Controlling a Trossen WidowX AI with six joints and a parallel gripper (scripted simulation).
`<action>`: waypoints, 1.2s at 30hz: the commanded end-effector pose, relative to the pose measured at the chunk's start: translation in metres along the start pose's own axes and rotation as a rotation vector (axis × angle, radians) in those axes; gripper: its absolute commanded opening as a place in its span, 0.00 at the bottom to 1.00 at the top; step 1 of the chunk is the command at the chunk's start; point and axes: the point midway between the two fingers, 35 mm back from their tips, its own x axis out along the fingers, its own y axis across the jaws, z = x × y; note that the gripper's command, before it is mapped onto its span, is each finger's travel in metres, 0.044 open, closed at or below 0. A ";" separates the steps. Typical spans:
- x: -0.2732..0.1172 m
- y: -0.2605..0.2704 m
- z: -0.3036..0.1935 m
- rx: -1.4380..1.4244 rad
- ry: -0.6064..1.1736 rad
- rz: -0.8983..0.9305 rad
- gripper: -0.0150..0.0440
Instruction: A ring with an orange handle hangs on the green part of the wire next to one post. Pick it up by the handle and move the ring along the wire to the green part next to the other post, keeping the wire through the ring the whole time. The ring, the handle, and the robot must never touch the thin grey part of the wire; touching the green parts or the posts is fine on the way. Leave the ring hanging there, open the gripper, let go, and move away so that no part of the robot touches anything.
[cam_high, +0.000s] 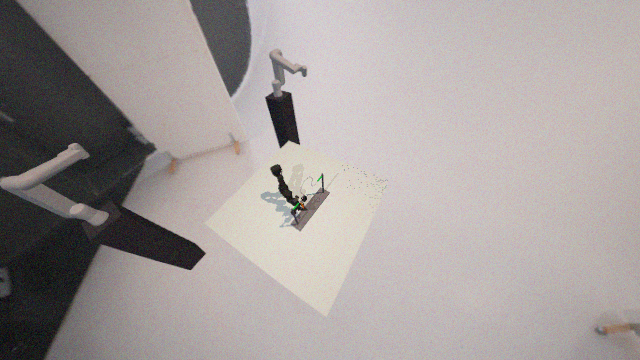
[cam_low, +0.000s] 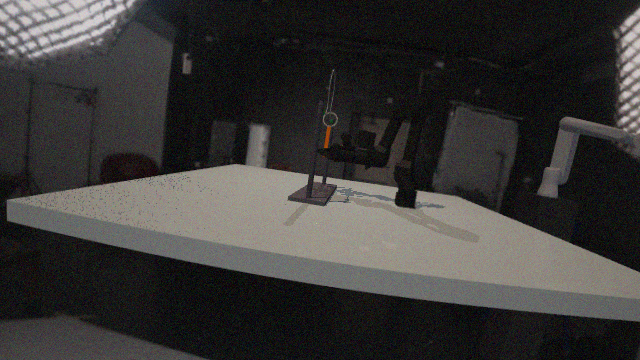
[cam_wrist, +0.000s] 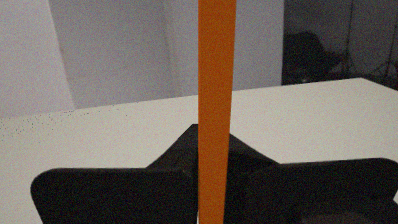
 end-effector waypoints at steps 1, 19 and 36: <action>-0.001 0.010 -0.002 0.045 0.005 -0.003 0.00; -0.001 0.067 0.010 0.377 0.004 -0.003 0.00; -0.018 0.108 0.035 0.658 0.146 0.047 0.00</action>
